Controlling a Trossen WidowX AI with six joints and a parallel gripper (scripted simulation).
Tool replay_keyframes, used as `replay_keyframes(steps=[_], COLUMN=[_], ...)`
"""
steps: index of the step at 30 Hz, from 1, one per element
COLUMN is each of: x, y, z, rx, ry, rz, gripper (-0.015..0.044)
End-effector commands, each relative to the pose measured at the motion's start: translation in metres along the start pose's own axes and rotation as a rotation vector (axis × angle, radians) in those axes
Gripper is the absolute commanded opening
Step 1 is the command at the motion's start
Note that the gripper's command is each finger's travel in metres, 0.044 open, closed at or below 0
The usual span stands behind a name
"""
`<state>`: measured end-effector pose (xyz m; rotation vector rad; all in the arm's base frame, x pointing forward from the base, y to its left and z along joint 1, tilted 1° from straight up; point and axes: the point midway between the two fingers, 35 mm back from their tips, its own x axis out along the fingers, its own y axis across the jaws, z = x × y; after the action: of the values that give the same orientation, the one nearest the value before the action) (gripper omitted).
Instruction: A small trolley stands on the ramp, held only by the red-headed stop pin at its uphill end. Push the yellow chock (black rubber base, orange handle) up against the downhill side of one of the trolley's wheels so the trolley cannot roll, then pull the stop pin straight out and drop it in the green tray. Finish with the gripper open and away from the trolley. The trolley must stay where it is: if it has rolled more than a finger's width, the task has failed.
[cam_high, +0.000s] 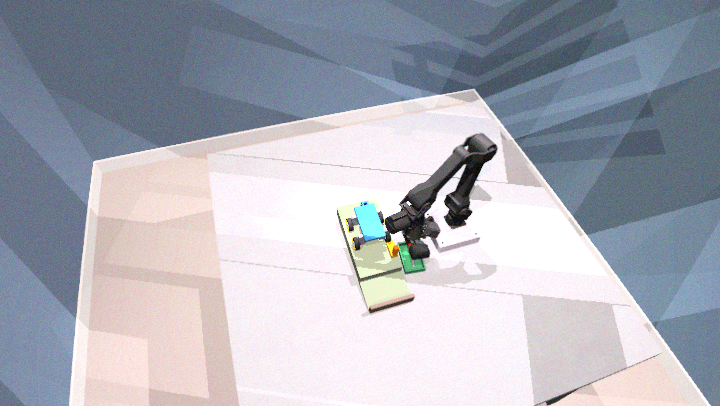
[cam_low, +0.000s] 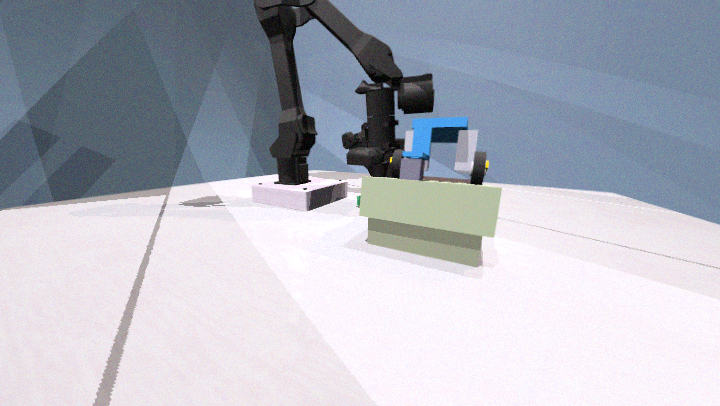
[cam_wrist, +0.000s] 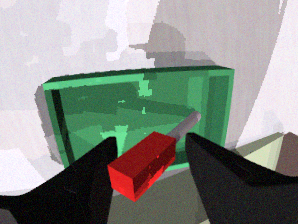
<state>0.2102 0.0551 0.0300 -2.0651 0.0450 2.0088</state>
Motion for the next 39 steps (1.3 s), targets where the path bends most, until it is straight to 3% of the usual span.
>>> replay_keyframes(steps=[1, 15, 21, 33, 37, 39], x=[0.002, 0.008, 0.006, -0.018, -0.03, -0.034], y=[0.002, 0.01, 0.009, 0.006, 0.004, 0.003], z=[0.0, 0.0, 0.0, 0.001, 0.001, 0.001], rx=[-0.005, -0.005, 0.0, -0.005, -0.005, -0.005], ry=[0.0, 0.0, -0.002, 0.0, 0.0, 0.0], rz=[-0.004, -0.004, -0.003, -0.004, -0.004, -0.004], gripper=[0.019, 0.019, 0.034, 0.034, 0.044, 0.044])
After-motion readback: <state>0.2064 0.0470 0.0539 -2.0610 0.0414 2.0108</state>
